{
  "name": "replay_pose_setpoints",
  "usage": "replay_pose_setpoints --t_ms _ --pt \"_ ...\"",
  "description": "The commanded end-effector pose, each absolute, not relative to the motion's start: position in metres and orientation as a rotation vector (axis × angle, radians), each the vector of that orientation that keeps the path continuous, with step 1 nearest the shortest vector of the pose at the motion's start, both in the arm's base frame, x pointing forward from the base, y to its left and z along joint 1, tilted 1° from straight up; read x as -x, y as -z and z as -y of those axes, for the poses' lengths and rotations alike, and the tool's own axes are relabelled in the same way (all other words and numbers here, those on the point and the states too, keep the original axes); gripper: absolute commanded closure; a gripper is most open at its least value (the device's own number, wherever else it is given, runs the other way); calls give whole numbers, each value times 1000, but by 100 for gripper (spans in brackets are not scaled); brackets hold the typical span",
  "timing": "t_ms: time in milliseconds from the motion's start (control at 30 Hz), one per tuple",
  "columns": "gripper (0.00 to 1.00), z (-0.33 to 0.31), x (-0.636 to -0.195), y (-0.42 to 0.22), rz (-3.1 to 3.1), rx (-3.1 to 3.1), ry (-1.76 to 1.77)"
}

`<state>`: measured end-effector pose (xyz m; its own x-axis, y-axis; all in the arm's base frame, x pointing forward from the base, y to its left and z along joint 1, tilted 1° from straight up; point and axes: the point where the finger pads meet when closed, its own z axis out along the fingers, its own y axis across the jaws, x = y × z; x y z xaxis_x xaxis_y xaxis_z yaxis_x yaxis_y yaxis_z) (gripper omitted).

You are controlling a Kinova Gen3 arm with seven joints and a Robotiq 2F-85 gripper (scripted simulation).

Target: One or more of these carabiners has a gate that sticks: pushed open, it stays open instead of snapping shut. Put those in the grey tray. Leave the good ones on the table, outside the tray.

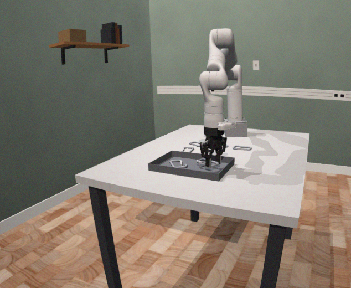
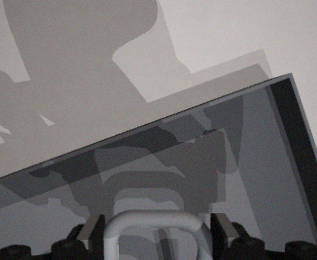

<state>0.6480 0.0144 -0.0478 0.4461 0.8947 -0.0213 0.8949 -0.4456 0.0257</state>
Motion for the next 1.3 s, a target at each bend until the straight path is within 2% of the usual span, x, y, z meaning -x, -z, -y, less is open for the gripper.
replay_pose_setpoints --t_ms 0,1267 --pt "100 -15 -648 59 -1644 -2647 10" --pt "100 -15 -649 70 -1638 -2650 21"
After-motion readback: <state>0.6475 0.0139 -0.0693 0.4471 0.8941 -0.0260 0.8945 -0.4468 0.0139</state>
